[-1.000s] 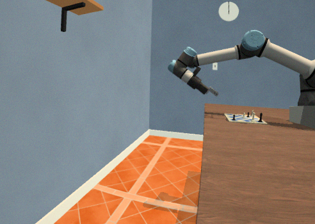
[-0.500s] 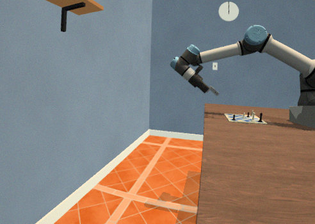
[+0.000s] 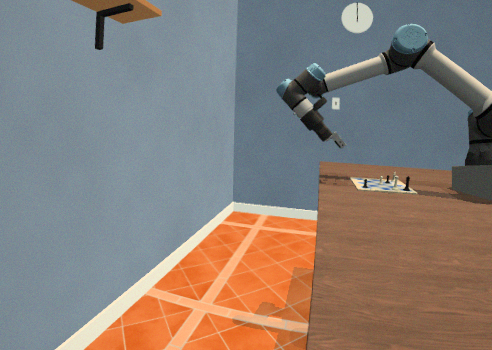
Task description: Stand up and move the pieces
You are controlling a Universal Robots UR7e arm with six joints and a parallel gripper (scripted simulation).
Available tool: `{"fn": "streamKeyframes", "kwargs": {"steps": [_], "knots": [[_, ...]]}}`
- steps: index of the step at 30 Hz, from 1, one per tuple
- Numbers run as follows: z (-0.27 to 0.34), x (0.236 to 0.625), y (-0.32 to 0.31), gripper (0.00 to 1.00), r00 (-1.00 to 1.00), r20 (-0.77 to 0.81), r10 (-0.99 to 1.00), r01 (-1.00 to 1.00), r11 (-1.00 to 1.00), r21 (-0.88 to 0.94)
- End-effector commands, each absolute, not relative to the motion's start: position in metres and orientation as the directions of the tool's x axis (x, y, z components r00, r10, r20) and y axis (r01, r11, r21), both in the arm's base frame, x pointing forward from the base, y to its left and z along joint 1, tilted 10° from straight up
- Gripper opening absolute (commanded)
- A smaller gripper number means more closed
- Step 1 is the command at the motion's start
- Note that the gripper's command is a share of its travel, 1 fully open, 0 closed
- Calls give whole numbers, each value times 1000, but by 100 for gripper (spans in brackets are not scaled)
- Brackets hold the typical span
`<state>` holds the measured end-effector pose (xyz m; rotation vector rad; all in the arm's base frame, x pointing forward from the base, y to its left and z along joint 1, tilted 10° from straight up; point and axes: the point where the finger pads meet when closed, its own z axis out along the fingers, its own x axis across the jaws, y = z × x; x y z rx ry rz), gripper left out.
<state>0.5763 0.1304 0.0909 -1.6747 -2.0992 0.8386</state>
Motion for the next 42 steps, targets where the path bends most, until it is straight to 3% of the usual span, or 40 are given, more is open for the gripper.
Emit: {"fn": "streamKeyframes", "kwargs": {"steps": [1,42], "knots": [[94,569,128,100,-282,-86,956,802,186,-567],[90,442,103,100,-546,-128,828,838,538,-92]]}}
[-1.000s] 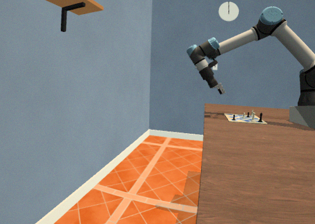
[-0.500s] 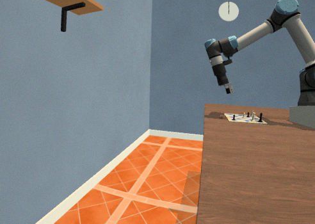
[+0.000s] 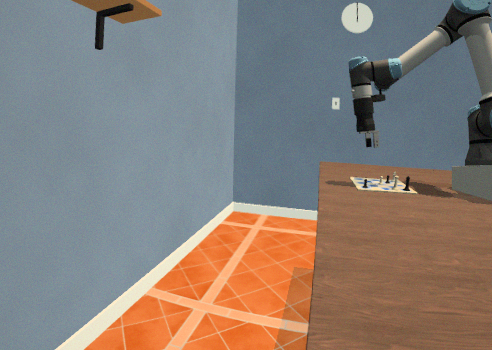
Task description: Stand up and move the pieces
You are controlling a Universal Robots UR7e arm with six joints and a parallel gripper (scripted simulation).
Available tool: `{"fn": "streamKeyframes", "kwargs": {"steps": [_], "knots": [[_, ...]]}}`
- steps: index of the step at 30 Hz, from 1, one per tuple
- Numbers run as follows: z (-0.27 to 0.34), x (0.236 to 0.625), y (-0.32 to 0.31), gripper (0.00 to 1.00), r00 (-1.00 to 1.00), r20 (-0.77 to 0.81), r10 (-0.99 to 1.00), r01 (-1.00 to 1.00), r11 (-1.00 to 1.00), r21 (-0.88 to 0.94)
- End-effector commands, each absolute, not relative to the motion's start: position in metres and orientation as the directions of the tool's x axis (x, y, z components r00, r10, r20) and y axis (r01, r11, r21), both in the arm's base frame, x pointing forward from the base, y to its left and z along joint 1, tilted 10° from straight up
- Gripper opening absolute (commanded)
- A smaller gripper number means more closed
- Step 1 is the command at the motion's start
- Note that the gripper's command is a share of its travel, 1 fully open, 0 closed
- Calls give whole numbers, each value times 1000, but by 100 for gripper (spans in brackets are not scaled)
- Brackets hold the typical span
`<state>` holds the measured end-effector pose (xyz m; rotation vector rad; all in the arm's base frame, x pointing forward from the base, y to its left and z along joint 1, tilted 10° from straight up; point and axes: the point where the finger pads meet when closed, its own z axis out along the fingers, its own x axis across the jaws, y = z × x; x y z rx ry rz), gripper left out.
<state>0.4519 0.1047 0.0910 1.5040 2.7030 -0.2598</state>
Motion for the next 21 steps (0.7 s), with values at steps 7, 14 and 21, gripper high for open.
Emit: {"fn": "streamKeyframes", "kwargs": {"steps": [7,14,21], "knots": [[87,422,101,100,-571,-155,806,819,572,-43],[85,413,100,100,-582,-168,796,809,588,-21],[84,406,99,100,-589,-178,788,801,598,-5]]}}
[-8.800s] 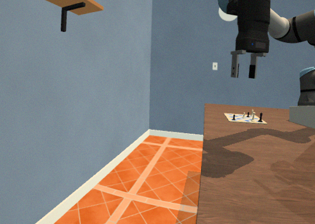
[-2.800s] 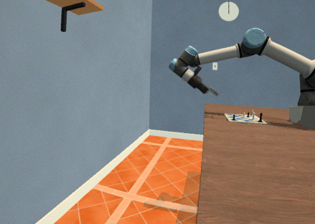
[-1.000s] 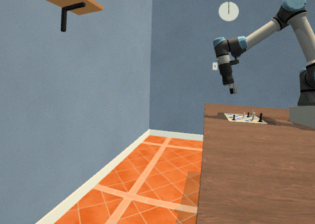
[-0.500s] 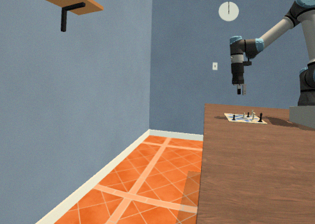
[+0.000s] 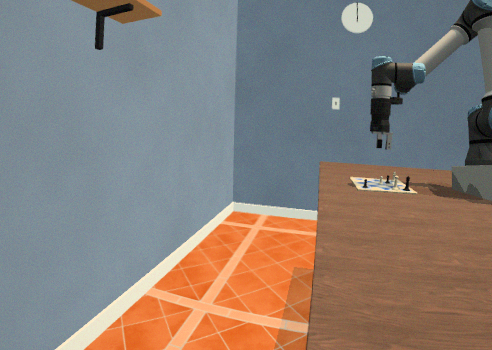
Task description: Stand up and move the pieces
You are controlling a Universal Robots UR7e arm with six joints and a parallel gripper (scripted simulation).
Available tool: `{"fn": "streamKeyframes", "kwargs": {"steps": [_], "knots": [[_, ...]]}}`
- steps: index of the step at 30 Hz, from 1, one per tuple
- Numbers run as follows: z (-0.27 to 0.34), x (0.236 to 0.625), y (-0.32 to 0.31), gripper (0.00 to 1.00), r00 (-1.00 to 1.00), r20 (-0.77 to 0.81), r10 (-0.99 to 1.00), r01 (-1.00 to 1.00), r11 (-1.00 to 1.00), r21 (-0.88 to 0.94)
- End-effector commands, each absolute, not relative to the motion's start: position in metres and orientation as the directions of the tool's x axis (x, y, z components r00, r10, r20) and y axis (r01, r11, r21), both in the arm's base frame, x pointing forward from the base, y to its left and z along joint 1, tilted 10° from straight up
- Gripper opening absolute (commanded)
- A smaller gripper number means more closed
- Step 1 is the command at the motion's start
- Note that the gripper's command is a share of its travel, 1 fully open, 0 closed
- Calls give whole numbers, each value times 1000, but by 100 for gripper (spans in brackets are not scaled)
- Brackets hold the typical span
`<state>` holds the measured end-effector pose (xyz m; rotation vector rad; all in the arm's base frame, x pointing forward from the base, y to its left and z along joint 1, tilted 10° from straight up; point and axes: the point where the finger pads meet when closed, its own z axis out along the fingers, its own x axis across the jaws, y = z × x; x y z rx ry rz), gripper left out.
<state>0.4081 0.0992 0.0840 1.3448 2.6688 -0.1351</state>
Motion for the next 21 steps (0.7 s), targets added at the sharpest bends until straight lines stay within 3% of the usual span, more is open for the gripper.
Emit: {"fn": "streamKeyframes", "kwargs": {"steps": [1,21], "knots": [[84,406,99,100,-590,-179,787,801,599,-4],[80,405,98,100,-591,-180,787,800,600,-2]]}}
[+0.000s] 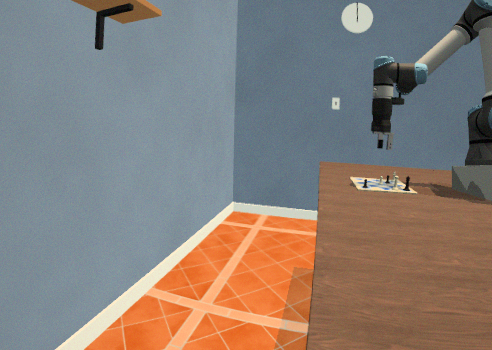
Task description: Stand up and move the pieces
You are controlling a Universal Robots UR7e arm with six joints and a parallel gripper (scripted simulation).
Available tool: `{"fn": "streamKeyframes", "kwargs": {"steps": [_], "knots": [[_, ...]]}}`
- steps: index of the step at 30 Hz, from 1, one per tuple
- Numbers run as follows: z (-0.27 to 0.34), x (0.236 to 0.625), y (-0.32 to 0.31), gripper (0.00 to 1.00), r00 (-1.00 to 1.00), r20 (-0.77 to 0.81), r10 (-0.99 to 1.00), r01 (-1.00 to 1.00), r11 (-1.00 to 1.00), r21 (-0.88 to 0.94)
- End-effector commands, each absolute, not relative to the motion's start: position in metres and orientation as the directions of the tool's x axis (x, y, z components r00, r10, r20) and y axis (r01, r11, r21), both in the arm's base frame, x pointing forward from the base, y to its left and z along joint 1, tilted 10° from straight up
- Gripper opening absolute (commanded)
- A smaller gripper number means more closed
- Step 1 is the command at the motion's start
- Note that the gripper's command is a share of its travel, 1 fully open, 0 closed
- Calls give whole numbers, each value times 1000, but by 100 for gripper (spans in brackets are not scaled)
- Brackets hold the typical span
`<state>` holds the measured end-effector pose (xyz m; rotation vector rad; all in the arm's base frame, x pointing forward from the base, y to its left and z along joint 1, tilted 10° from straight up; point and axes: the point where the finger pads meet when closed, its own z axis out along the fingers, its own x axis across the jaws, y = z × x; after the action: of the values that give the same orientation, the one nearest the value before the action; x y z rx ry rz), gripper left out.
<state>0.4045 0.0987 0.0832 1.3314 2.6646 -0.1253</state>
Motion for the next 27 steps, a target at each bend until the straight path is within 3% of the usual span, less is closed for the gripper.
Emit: {"fn": "streamKeyframes", "kwargs": {"steps": [1,9,10,27], "knots": [[74,406,97,100,-591,-180,787,800,600,-2],[36,409,90,100,-590,-177,788,801,599,-2],[36,409,90,68,-590,-177,788,801,599,-2],[36,409,90,68,-590,-177,788,801,599,-2]]}}
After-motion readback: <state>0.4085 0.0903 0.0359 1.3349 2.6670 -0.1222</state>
